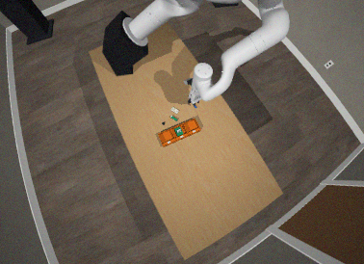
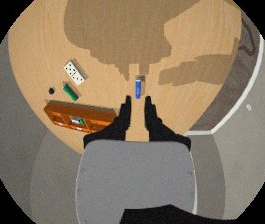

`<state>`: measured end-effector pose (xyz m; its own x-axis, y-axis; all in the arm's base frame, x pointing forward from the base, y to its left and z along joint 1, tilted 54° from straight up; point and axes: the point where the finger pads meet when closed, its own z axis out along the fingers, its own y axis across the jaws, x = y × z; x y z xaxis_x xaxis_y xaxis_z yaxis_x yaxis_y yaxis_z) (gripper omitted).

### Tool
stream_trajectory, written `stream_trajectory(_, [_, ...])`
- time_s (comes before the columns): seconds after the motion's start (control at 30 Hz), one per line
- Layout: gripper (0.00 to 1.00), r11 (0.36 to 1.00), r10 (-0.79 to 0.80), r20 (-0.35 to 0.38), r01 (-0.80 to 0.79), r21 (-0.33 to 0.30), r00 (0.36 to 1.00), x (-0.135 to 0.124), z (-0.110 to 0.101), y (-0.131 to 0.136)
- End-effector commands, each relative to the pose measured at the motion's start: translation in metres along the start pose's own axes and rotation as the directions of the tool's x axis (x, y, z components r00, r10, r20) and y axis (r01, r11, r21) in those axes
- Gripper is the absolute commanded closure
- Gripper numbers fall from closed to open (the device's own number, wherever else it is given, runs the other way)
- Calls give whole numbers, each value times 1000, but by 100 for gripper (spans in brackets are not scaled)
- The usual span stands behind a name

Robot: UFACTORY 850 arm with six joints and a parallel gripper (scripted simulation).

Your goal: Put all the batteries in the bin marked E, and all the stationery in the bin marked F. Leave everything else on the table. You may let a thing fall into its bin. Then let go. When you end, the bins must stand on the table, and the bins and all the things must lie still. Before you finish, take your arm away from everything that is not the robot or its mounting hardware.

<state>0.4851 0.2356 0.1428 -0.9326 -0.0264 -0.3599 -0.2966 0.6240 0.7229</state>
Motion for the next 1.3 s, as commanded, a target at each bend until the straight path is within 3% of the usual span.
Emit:
stream_trajectory(0.0, [77,1000,0,1,0,0,1000,-1,15,0])
stream_trajectory(0.17, [77,1000,0,1,0,0,1000,-1,33,0])
stream_trajectory(1.07, [77,1000,0,1,0,0,1000,-1,45,0])
stream_trajectory(1.1, [100,1000,0,1,0,0,1000,-1,45,0])
stream_trajectory(1.27, [100,1000,0,1,0,0,1000,-1,45,0])
